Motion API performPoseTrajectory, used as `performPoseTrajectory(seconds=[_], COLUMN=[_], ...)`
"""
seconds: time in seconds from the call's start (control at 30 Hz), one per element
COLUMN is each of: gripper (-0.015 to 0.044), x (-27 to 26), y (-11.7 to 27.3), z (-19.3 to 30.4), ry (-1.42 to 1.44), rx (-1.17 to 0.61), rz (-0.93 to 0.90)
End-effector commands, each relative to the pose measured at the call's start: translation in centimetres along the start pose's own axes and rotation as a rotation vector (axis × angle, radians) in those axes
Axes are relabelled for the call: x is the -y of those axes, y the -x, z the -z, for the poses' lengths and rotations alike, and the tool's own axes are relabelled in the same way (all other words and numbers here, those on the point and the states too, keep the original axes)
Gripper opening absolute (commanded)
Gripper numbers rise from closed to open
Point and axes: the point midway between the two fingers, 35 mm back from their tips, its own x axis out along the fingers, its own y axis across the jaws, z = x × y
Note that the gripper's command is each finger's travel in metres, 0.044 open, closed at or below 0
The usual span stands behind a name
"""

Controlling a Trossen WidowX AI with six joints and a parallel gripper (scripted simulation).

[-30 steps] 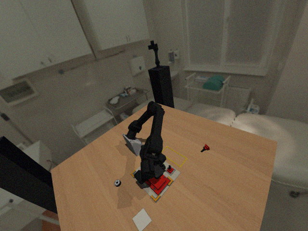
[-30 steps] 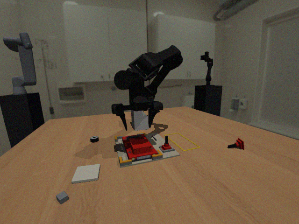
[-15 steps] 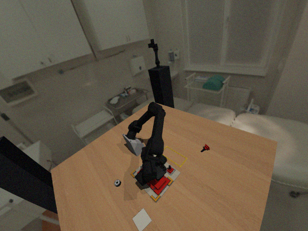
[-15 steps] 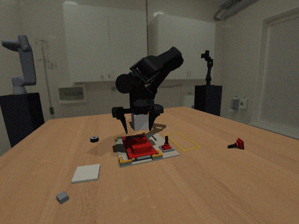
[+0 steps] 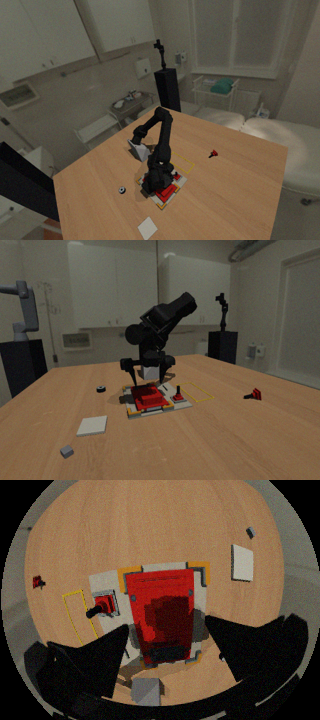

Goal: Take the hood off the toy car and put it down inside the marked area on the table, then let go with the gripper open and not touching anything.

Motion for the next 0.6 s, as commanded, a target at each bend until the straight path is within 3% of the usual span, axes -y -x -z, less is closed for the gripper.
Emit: performPoseTrajectory(seconds=[0.0,0.57], gripper=[0.044,0.044], x=[-0.2,-0.2], y=[-0.7,-2.2], z=[0.3,0.2], ry=[-0.008,-0.007], rx=[-0.008,-0.008], rz=[-0.008,-0.01])
